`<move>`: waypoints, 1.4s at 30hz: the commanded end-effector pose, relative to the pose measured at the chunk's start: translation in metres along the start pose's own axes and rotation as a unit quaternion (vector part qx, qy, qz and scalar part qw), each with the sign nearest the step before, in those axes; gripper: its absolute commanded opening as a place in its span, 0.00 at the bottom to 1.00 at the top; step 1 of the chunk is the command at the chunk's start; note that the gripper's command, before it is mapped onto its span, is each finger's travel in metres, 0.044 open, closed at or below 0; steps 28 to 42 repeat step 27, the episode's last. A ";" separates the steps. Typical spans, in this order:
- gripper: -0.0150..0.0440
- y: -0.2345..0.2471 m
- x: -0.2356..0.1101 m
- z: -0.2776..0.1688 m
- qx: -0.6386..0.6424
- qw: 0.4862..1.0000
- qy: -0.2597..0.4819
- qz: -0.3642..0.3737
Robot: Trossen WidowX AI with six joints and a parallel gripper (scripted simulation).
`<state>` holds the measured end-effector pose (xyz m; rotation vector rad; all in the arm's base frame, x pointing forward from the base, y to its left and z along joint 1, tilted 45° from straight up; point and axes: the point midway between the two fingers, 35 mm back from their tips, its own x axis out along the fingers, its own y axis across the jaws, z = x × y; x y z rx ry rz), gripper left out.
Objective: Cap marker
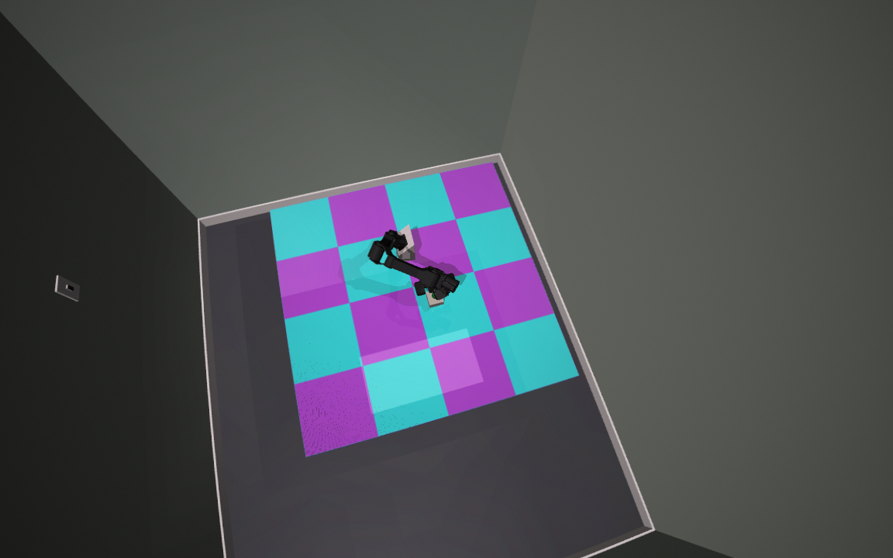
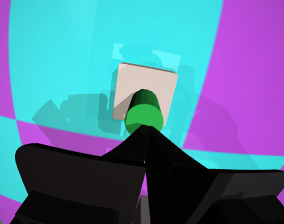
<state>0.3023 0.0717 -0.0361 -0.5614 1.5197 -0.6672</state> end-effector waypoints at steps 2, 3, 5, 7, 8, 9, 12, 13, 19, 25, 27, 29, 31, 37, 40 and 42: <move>0.25 0.004 -0.058 0.002 0.002 1.000 -0.009 0.008; 0.25 0.003 -0.070 0.001 0.002 1.000 -0.008 0.008; 0.25 0.002 -0.080 -0.001 0.002 1.000 -0.008 0.007; 0.25 0.002 -0.080 -0.001 0.002 1.000 -0.008 0.007; 0.25 0.002 -0.080 -0.001 0.002 1.000 -0.008 0.007; 0.30 0.002 -0.080 -0.001 0.002 1.000 -0.008 0.007; 0.43 0.002 -0.080 -0.001 0.002 1.000 -0.008 0.007; 0.48 0.002 -0.080 -0.001 0.002 1.000 -0.008 0.007; 0.74 0.002 -0.080 -0.001 0.002 1.000 -0.008 0.007; 1.00 0.002 -0.080 -0.001 0.002 1.000 -0.008 0.007; 1.00 0.002 -0.080 -0.001 0.002 1.000 -0.008 0.007; 1.00 0.002 -0.080 -0.001 0.002 1.000 -0.008 0.007; 1.00 0.002 -0.080 -0.001 0.002 1.000 -0.008 0.007; 1.00 0.002 -0.080 -0.001 0.002 1.000 -0.008 0.007; 1.00 0.002 -0.080 -0.001 0.002 1.000 -0.008 0.007; 1.00 0.002 -0.080 -0.001 0.002 1.000 -0.008 0.007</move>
